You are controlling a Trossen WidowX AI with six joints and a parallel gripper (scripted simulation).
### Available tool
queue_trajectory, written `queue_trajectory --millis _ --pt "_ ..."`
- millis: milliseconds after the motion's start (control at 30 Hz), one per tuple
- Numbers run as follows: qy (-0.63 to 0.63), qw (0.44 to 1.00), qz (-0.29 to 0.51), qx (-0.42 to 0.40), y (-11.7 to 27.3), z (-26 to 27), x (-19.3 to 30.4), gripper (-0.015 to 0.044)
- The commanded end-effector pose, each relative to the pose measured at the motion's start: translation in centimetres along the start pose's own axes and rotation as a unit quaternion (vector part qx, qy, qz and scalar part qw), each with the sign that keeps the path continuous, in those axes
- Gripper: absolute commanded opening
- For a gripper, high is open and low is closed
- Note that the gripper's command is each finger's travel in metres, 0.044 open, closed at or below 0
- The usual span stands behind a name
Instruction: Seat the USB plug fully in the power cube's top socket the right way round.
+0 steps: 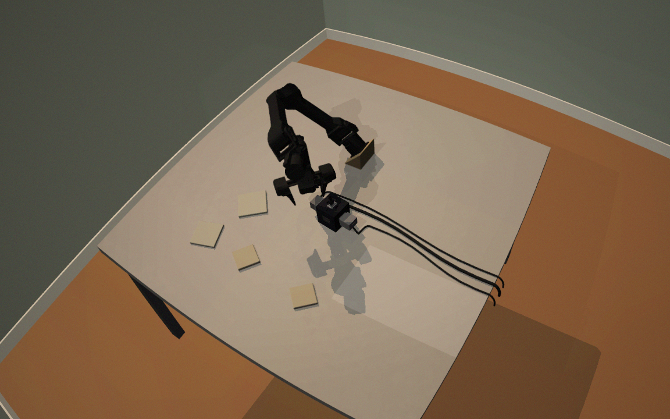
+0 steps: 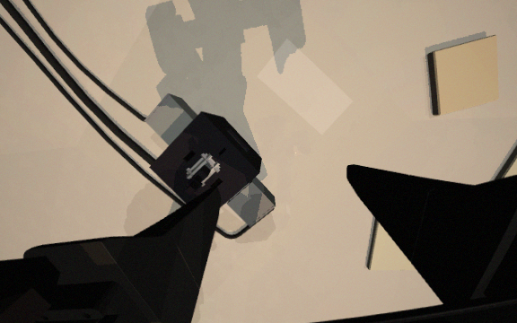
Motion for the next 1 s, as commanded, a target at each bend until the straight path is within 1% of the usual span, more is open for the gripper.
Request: queue_trajectory --millis 0,67,533,967 --pt "0.254 0.964 0.068 -0.034 1.6 5.5 -4.3 0.0440" --pt "0.279 0.957 0.076 -0.037 1.7 6.0 -4.5 0.0440" --pt "0.279 0.957 0.076 -0.037 1.7 6.0 -4.5 0.0440" --pt "0.279 0.957 0.076 -0.037 0.5 6.0 -4.4 0.0440"
Point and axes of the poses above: the point midway between the two fingers, 35 mm back from their tips, its own y axis back along the fingers, its own z axis across the jaws, x = y × z, the point moved 10 cm from there along y, back along the fingers, and after that the axes turned 14 degrees about y, right-handed, at the moved point
